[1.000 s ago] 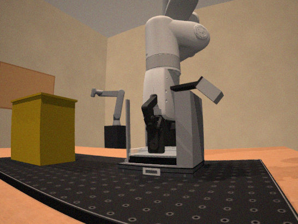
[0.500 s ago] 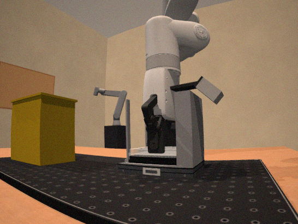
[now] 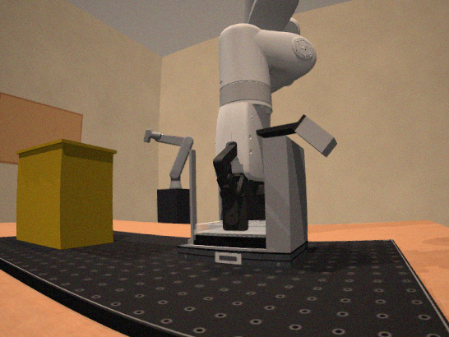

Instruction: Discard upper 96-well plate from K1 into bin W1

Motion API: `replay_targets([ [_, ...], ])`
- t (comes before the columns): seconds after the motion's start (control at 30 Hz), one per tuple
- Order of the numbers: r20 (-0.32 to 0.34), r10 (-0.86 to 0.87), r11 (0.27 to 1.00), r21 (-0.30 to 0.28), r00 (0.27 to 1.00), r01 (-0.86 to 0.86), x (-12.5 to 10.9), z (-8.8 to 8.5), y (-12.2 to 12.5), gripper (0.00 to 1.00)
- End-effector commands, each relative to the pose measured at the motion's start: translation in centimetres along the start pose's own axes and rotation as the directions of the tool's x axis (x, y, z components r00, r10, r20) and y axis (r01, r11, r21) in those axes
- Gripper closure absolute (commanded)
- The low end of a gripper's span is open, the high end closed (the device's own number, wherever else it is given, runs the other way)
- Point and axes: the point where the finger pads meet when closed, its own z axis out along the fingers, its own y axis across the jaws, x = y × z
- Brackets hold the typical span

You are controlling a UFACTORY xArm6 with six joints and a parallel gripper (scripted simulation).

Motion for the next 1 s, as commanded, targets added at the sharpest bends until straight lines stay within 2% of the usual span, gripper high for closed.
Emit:
replay_targets([
  [0.0,-0.001,0.0,1.0,-0.002,1.0,0.0,0.0,-0.1,0.1,1.0],
  [0.3,-0.001,0.0,1.0,-0.002,1.0,0.0,0.0,-0.1,0.1,1.0],
  [0.97,-0.001,0.0,1.0,-0.003,1.0,0.0,0.1,-1.3,0.1,1.0],
])
